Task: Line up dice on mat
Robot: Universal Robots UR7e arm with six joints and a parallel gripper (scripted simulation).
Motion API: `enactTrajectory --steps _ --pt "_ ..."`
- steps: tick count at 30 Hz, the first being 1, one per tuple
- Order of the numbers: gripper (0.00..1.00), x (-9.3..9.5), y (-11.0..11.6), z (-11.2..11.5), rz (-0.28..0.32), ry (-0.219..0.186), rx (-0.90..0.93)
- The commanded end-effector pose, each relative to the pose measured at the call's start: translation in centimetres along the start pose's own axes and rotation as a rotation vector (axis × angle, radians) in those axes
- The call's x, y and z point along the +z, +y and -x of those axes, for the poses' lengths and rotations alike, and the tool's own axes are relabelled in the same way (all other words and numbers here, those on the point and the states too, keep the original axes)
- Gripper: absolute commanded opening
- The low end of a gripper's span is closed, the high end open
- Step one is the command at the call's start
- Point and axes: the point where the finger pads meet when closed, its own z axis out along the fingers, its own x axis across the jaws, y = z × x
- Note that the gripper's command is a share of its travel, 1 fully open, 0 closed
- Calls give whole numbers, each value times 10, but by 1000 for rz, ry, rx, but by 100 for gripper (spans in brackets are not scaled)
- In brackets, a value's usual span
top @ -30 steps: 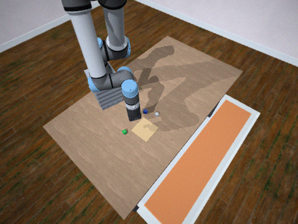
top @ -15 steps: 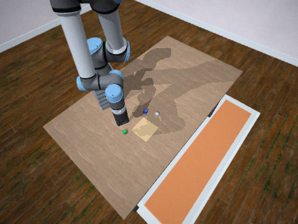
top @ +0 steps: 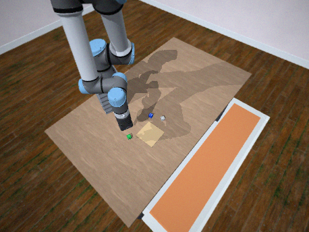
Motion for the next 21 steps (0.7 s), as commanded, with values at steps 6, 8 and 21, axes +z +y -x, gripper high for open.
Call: enactTrajectory --steps 6,8,21 --pt "100 1 -1 0 -3 0 -7" --pt "100 1 -2 0 -3 1 -12" --pt "100 10 -5 1 -5 2 -253"
